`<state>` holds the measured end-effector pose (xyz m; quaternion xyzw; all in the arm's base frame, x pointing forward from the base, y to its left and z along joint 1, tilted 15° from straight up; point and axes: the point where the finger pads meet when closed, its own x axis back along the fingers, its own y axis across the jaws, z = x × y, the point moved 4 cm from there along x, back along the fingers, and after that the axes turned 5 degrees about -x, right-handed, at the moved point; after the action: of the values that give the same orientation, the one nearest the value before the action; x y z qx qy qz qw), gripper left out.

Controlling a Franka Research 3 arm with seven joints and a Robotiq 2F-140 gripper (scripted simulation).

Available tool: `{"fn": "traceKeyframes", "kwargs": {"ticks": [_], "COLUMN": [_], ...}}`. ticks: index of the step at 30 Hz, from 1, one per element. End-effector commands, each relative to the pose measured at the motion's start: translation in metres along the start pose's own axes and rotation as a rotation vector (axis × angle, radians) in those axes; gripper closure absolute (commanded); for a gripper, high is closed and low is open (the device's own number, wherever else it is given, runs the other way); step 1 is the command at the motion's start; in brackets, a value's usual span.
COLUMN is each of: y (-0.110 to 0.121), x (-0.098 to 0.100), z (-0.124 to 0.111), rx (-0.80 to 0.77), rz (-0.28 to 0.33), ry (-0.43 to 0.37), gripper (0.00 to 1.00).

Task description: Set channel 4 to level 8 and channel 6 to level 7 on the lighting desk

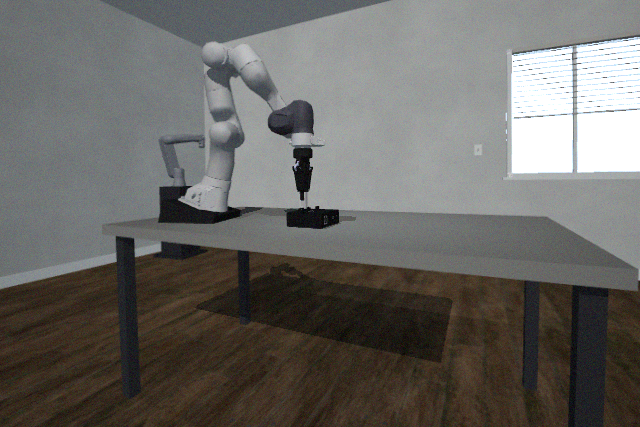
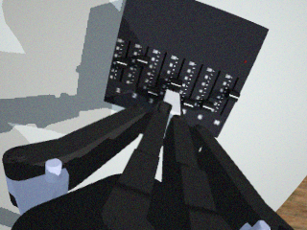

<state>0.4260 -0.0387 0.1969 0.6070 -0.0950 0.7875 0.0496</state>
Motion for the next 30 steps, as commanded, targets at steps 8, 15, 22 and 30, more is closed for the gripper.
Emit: {"fn": "traceKeyframes", "kwargs": {"ticks": [8,15,22,30], "y": [-0.0004,-0.0005,-0.0007,-0.0011], "x": [-0.0011,-0.0011,-0.0011,-0.0011], "z": [-0.0002,0.0016,0.0037,0.0080], "rx": [0.005,0.005,0.005,0.005], "rz": [0.002,0.002,0.002,0.002], "ry": [-0.002,-0.002,-0.001,-0.001], "gripper": [1.00,1.00,1.00,1.00]}}
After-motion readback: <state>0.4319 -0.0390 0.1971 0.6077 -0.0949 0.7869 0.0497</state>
